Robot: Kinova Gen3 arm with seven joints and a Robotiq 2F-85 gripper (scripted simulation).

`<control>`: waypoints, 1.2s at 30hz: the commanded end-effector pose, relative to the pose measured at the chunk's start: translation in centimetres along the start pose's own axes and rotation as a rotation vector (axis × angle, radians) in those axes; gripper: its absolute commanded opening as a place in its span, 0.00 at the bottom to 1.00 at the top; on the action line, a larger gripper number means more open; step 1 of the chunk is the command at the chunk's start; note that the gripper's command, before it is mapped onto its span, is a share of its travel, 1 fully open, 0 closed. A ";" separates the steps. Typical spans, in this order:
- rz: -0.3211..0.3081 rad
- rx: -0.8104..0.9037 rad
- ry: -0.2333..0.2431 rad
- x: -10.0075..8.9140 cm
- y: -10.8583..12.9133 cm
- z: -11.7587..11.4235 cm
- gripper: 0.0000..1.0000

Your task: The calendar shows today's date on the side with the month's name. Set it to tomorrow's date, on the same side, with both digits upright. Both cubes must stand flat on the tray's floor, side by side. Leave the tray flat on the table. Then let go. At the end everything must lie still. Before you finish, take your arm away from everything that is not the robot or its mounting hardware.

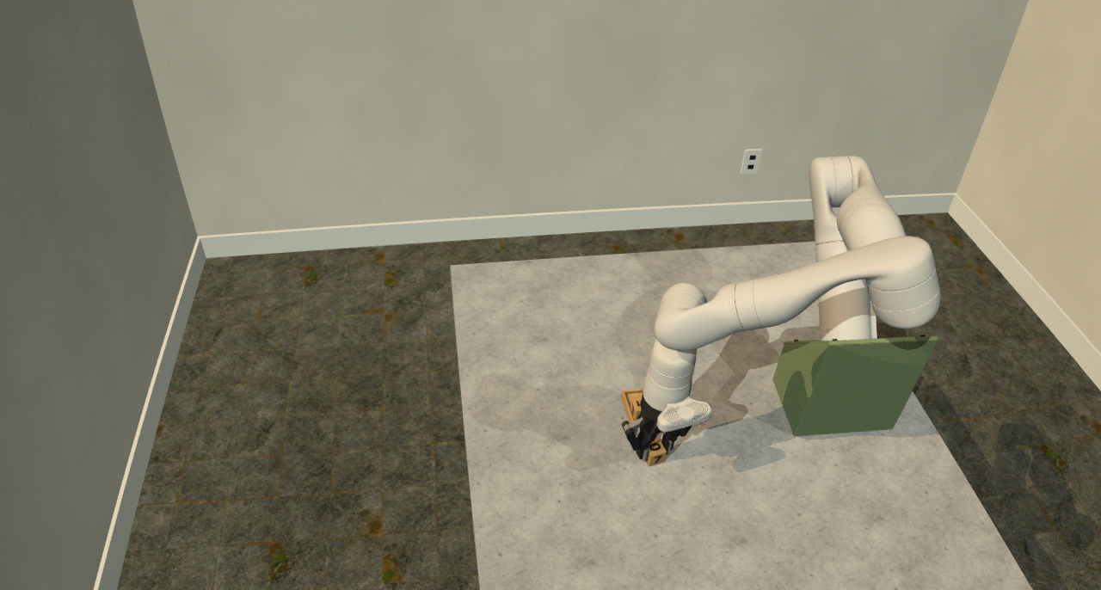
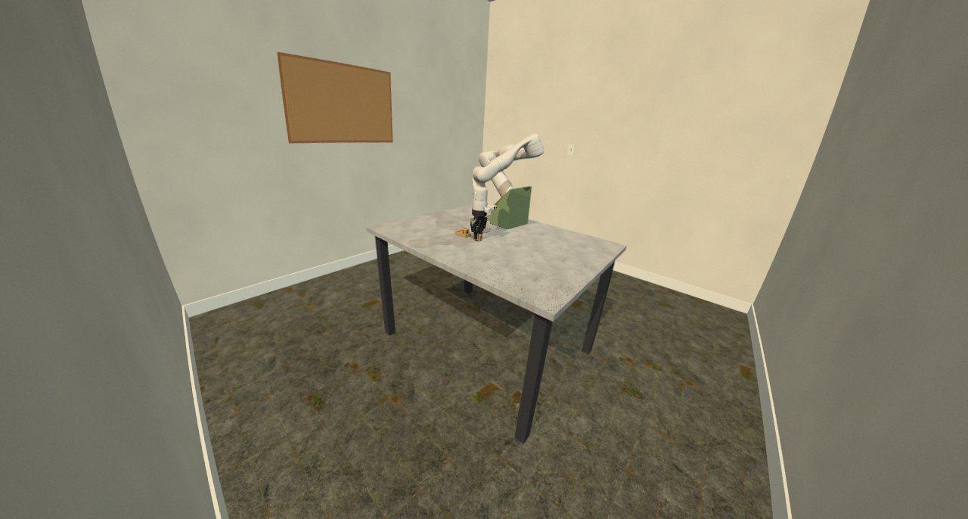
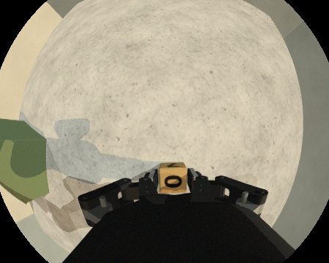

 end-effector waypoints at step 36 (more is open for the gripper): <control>0.001 0.000 -0.002 -7.6 0.0 0.0 0.48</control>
Point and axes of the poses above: the point where the finger pads meet when closed, its own x axis out along the fingers, its own z axis across the jaws, y = z × x, the point moved 9 cm from there along -x, back along the fingers, and after that the axes turned 4 degrees about -x, right-handed, at the moved point
